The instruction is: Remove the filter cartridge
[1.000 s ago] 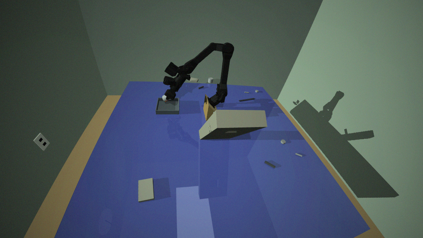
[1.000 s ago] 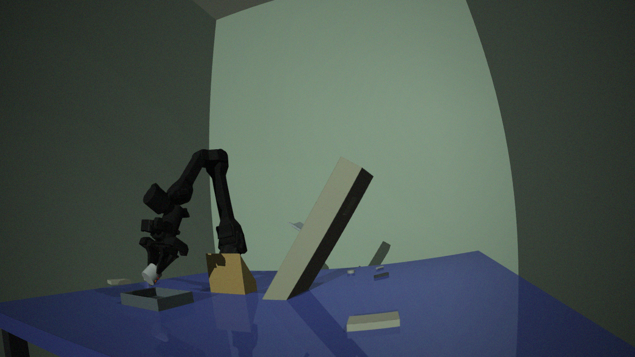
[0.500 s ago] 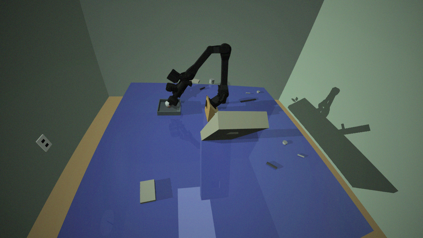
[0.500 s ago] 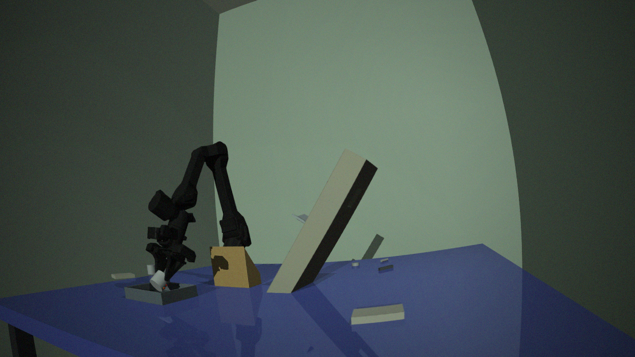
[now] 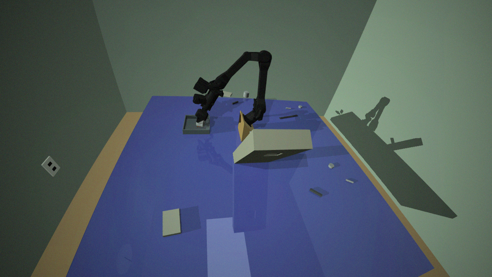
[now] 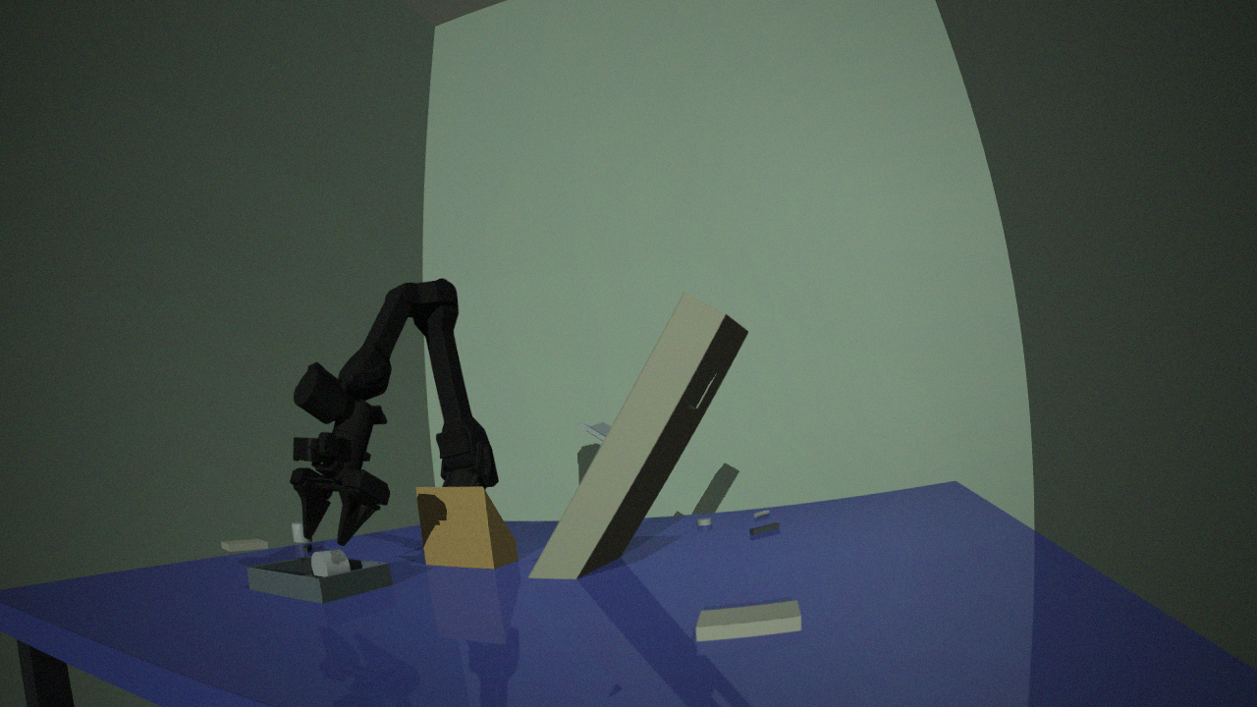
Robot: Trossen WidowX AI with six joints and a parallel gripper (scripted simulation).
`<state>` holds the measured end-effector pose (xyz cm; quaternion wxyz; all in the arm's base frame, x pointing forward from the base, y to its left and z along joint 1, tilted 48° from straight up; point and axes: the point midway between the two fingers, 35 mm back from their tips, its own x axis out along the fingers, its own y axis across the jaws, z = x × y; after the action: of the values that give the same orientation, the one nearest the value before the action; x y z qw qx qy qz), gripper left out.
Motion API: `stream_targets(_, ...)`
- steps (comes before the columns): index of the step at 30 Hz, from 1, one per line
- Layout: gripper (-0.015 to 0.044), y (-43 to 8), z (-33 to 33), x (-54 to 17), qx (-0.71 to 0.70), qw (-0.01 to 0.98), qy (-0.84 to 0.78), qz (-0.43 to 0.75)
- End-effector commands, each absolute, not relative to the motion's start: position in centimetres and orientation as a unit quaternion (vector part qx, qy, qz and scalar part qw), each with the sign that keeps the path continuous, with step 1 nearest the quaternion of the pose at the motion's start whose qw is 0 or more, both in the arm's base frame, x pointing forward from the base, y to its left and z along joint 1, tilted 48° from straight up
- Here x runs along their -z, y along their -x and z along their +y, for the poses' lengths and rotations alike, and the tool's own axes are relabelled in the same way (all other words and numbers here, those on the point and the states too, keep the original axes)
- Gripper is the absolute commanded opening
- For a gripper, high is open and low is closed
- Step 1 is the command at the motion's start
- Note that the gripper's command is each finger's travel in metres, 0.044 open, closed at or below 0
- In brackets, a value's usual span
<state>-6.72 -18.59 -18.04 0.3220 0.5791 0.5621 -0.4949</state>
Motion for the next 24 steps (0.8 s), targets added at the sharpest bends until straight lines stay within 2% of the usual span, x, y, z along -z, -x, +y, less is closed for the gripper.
stream_targets(1,0.0440,6.82,-22.57,15.05,0.509,0.331,-0.572,0.552)
stream_targets(24,0.0440,6.92,-22.42,15.59,0.512,0.336,-0.567,0.552)
